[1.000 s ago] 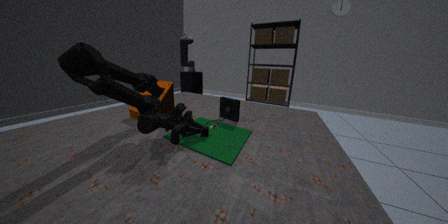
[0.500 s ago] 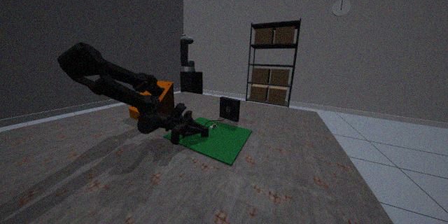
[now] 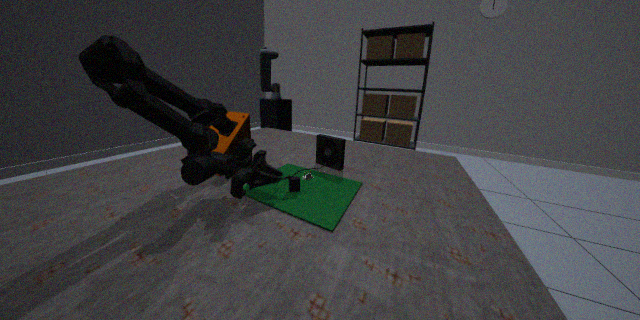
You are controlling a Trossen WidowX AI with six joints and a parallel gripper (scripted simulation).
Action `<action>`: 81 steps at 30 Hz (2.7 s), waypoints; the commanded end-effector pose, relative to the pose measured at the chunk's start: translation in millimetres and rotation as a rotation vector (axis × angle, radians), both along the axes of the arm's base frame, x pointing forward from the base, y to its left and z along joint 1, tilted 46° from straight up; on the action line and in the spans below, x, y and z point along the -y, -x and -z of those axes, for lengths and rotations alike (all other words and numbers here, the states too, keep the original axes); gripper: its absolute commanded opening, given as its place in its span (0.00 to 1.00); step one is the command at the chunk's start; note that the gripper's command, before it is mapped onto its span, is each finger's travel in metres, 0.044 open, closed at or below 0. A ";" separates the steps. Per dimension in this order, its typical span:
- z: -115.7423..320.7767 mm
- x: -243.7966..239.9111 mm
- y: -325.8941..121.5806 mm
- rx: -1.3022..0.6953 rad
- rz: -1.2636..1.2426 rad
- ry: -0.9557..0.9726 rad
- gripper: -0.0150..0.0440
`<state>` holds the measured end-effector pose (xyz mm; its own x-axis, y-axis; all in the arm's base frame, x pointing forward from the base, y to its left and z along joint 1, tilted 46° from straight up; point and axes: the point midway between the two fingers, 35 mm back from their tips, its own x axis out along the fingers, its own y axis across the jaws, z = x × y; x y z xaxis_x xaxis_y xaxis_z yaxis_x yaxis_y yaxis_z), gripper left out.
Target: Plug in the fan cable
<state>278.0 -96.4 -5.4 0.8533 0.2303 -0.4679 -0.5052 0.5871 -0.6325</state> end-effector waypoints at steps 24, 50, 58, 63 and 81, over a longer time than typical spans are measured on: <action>-39.0 -17.5 57.7 -0.020 0.007 -0.024 0.62; -5.5 -28.8 44.7 -0.494 0.176 -0.177 1.00; 1.2 -33.1 44.4 -0.628 0.243 -0.174 1.00; 4.2 -35.6 44.8 -0.705 0.289 -0.160 1.00; 5.9 -42.8 47.9 -0.924 0.472 -0.037 1.00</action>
